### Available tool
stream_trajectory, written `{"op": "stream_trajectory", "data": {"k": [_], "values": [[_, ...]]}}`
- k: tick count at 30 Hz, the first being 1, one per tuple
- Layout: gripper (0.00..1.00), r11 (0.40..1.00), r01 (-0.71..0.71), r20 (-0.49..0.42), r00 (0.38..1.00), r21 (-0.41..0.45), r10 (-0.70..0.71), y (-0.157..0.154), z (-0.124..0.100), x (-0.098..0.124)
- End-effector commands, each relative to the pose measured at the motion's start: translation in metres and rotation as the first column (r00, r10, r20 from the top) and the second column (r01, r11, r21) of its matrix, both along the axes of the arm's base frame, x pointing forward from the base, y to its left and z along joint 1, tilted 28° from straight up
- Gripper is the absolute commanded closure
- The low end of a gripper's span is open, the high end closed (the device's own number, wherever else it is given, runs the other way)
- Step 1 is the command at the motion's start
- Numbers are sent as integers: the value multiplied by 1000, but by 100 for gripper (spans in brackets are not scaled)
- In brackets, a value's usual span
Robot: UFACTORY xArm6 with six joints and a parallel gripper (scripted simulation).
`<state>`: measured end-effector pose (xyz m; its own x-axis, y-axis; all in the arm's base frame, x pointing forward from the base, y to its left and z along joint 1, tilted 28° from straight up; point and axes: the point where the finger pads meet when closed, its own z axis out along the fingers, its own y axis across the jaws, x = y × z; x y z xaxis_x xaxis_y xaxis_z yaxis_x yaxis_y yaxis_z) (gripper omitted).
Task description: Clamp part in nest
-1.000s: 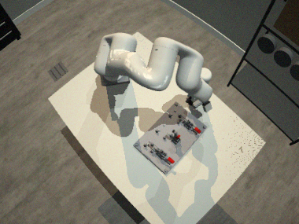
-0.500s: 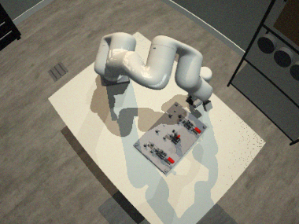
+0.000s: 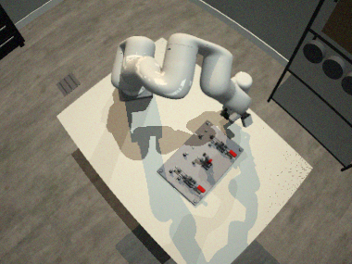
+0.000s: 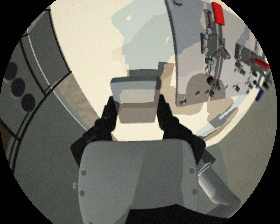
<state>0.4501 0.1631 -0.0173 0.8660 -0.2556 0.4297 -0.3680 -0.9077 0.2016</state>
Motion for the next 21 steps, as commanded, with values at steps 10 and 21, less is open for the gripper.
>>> {"op": "stream_trajectory", "data": {"k": [10,21], "values": [[100,1000,0,0,1000,0,0,16,41,-15],[100,1000,0,0,1000,0,0,22,57,-21]]}}
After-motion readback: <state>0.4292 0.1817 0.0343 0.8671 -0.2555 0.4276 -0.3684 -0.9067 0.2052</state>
